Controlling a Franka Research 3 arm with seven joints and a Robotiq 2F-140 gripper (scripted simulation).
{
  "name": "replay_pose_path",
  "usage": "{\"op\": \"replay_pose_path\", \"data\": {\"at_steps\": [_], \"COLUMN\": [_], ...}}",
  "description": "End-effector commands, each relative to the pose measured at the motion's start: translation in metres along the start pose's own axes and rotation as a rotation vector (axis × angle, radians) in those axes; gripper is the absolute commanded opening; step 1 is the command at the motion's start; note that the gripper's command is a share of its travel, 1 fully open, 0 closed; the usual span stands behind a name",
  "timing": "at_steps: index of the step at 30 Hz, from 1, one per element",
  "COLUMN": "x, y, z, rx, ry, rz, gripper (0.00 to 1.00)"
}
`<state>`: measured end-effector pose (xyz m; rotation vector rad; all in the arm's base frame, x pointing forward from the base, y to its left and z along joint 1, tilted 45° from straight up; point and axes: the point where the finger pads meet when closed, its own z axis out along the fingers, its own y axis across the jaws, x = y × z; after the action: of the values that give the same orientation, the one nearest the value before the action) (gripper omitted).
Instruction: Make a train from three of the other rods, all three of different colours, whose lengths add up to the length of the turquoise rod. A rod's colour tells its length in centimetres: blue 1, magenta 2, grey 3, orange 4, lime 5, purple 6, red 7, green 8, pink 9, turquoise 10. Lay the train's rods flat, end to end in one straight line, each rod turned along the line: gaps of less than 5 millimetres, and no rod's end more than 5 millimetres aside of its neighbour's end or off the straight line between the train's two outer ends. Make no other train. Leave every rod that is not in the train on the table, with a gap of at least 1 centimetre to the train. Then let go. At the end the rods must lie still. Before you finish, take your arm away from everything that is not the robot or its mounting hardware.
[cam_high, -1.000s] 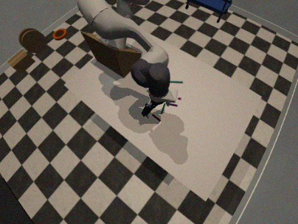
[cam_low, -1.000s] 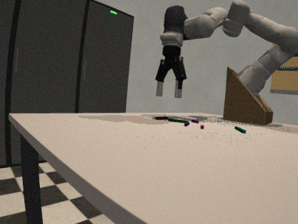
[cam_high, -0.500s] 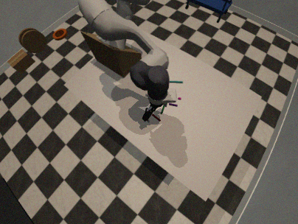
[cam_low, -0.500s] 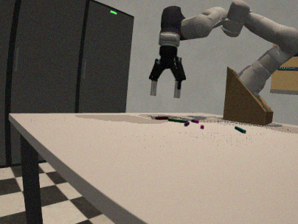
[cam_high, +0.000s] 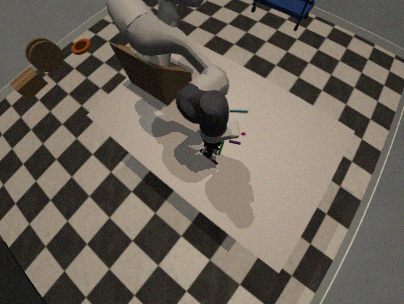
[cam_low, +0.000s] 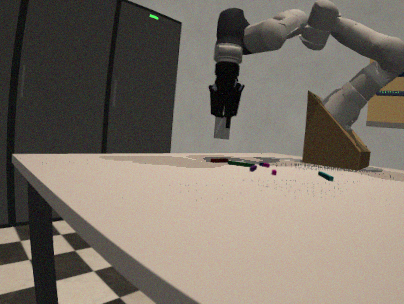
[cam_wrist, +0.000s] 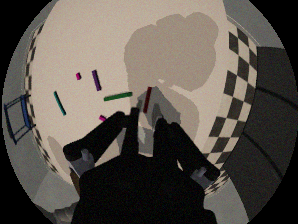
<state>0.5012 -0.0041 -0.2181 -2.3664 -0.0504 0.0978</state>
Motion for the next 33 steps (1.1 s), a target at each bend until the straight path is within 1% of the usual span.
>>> {"op": "replay_pose_path", "data": {"at_steps": [1,23,33], "x": [-0.0009,-0.0009,-0.0009], "y": [-0.0002,-0.0002,-0.0002], "z": [0.0019,0.0021,0.0051], "rx": [0.005,0.005,0.005], "ry": [-0.004,-0.004,-0.004], "rz": [-0.029,-0.029,-0.029], "gripper": [0.15,0.15,0.15]}}
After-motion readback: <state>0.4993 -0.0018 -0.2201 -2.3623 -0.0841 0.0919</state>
